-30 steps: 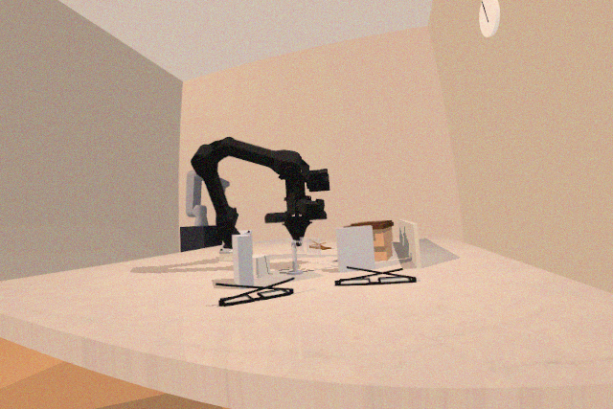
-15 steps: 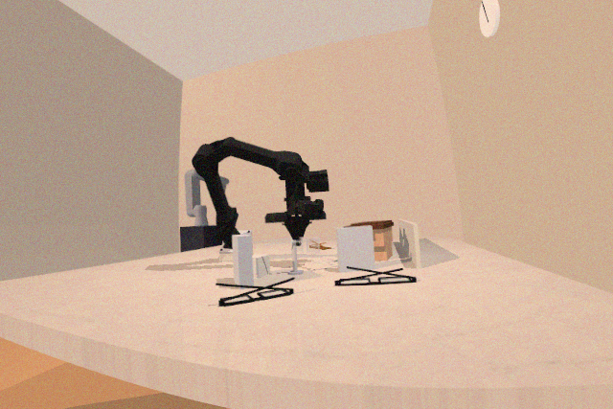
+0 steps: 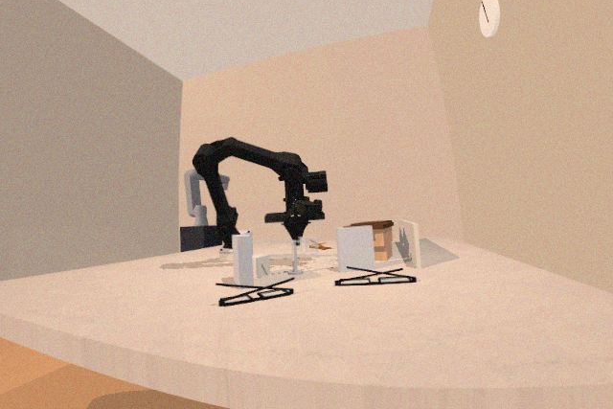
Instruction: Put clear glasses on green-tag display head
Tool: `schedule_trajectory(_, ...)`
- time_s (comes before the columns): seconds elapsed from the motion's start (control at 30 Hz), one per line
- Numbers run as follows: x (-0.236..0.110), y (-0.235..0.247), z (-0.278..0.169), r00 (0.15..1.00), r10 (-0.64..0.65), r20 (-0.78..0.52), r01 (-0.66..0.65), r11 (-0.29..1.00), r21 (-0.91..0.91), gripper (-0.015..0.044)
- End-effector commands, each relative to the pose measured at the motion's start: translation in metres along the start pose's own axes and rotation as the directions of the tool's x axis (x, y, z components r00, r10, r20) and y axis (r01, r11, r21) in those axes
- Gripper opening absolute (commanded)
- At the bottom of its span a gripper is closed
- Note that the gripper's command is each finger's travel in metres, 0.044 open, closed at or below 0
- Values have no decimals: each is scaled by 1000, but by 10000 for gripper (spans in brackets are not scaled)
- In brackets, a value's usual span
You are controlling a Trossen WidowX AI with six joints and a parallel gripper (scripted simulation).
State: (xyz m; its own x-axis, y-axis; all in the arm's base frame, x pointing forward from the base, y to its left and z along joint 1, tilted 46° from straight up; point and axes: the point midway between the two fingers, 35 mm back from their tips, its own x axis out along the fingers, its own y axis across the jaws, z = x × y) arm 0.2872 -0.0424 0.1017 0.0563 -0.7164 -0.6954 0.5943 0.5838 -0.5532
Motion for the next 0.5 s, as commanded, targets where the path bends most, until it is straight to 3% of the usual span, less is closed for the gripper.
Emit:
schedule_trajectory(0.0,1,2,-7,1000,2,-8,-2,1000,-5,0)
schedule_trajectory(0.47,1,3,-13,1000,2,-8,-2,1000,-5,0)
